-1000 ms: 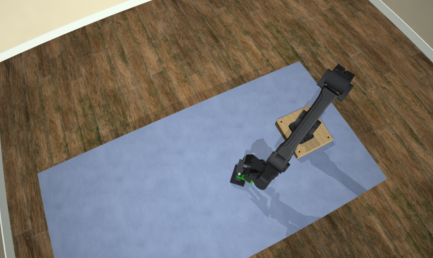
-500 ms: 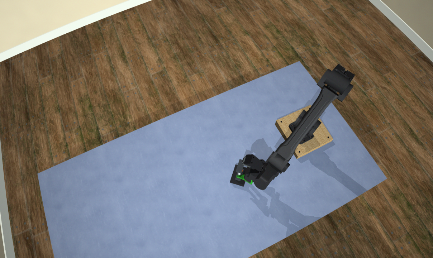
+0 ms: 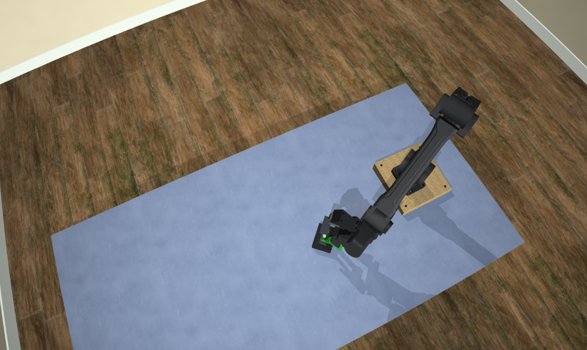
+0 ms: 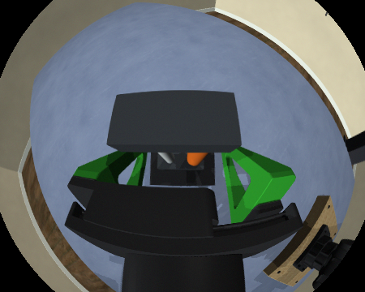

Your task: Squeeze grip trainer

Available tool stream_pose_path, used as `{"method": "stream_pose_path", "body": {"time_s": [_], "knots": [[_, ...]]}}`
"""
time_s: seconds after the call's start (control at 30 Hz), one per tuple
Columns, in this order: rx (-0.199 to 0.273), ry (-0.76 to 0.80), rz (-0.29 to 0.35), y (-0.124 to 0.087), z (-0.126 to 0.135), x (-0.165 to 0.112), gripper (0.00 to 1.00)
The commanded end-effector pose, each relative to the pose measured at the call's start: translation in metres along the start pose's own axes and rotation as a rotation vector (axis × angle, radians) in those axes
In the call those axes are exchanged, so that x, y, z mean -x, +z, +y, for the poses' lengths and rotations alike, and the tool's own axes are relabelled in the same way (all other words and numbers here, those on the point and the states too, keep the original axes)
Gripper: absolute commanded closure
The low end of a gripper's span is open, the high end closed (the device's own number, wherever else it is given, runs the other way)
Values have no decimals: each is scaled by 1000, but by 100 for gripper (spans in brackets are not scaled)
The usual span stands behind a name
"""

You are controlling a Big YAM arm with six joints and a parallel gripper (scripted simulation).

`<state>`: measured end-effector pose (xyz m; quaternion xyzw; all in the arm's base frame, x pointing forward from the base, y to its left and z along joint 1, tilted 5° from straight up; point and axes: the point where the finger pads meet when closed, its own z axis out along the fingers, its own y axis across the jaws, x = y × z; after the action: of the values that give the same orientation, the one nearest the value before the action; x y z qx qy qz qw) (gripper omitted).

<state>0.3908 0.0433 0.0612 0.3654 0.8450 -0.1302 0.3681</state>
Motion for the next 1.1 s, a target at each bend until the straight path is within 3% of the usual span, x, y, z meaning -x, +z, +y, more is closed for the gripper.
{"method": "stream_pose_path", "body": {"time_s": [0.0, 0.5, 0.83, 0.93, 1.07], "knots": [[4, -3, -2, -1, 4, 4, 24], [5, -3, -2, -3, 4, 4, 24], [44, 38, -21, -24, 22, 19, 24], [30, 34, -16, -22, 20, 17, 24], [44, 39, -19, -37, 22, 19, 24]]}}
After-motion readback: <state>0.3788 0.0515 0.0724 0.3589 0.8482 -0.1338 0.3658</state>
